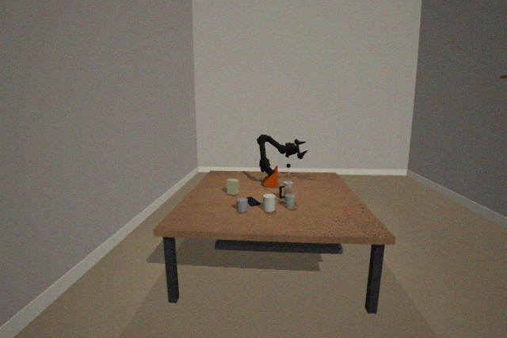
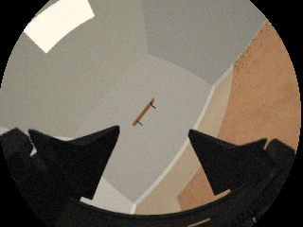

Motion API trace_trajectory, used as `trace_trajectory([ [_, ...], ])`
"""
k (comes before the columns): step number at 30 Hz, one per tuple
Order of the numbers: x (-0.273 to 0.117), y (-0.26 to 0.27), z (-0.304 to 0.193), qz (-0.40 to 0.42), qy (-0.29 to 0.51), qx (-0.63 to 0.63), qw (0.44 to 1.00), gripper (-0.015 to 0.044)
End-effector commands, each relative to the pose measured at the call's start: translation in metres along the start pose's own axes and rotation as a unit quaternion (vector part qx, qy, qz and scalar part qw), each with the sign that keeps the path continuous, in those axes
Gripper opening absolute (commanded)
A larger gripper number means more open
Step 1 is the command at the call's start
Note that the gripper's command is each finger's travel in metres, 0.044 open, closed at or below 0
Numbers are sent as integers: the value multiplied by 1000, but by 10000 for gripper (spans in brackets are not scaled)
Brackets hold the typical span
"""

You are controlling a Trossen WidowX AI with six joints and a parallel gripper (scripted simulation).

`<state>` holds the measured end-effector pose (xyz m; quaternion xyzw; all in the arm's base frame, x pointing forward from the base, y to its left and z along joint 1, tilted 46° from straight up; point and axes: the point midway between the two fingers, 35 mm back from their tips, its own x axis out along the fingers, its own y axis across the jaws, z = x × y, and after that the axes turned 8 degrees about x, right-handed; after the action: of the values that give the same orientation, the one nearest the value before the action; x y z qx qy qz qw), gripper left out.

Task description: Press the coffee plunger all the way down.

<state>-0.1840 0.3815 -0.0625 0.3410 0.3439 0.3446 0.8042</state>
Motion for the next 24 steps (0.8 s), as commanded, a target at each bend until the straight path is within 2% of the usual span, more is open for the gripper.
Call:
trace_trajectory([
  [1,47,8,53,-58,-43,-54,996,440],
  [5,84,11,107,-115,-73,-120,983,440],
  [14,136,-5,227,-242,-105,-218,940,440],
  [24,149,-52,381,-400,-84,-327,852,440],
])
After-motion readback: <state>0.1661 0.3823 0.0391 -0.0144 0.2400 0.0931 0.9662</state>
